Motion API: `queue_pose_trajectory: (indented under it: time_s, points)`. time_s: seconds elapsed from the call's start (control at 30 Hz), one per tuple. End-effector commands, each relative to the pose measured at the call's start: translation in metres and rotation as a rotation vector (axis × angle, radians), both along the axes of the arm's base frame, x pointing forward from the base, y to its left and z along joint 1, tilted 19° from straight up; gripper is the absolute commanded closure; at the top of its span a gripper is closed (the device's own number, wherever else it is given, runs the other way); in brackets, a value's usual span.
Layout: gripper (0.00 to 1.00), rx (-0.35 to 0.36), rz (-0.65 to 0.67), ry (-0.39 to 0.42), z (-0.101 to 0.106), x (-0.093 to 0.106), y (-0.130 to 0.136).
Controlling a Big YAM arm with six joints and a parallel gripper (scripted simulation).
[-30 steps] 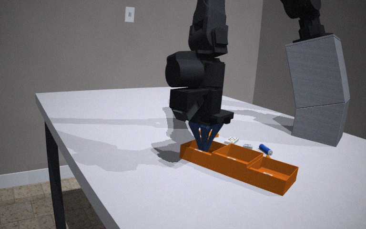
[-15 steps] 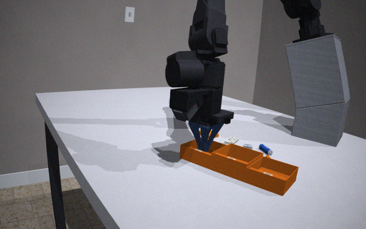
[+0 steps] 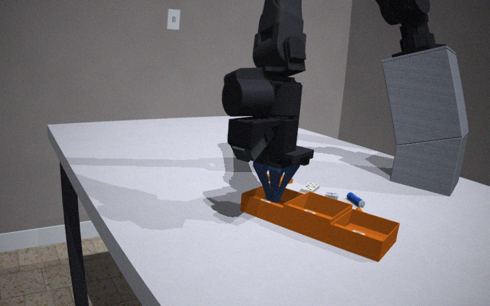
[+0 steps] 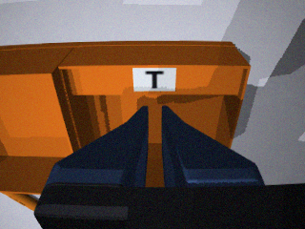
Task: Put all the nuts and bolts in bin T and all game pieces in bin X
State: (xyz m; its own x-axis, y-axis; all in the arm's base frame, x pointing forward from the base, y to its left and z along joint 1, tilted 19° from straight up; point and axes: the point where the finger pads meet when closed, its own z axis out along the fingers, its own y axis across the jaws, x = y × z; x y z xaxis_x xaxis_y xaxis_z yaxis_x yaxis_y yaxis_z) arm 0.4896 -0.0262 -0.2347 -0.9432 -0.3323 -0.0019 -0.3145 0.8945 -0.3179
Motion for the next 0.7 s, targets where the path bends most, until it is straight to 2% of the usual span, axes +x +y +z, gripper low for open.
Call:
queue_pose_trajectory:
  time_s: [0.0, 0.6, 0.67]
  points:
    - [0.92, 0.004, 0.012, -0.027, 0.022, 0.009, 0.013]
    - [0.92, 0.003, 0.012, -0.028, 0.042, 0.006, 0.019]
    - [0.92, 0.003, 0.012, -0.028, 0.050, 0.005, 0.022]
